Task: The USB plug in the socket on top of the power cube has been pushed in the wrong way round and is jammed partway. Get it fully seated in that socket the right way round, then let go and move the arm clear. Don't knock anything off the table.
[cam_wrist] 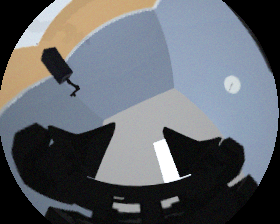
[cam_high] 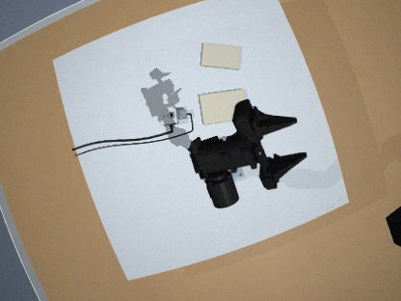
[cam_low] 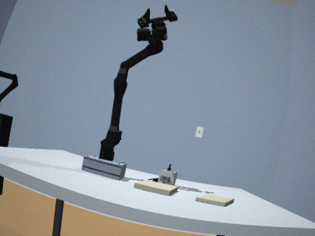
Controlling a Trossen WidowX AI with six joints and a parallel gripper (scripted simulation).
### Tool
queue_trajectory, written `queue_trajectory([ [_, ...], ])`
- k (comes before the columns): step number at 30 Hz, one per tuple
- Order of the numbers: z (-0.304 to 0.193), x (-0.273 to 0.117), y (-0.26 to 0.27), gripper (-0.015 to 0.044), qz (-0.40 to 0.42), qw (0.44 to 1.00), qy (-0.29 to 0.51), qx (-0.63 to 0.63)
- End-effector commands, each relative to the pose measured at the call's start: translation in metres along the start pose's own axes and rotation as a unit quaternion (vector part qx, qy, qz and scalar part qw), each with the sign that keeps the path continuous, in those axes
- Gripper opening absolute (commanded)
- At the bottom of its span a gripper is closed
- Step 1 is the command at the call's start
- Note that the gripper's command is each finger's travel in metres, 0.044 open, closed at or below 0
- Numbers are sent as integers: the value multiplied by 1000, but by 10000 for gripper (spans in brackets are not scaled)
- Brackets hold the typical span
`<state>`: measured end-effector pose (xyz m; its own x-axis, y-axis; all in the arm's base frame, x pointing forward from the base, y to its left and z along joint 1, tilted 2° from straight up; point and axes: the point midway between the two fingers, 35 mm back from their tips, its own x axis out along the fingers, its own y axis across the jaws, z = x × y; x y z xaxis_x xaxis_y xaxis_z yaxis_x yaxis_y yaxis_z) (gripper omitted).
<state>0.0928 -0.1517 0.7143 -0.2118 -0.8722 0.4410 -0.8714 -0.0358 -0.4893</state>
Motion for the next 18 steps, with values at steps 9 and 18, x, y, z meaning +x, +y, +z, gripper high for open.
queue_trajectory([
  [9,72,-42,-116,440,-192,958,40,-209],
  [18,197,-138,-202,440,-424,807,38,-410],
])
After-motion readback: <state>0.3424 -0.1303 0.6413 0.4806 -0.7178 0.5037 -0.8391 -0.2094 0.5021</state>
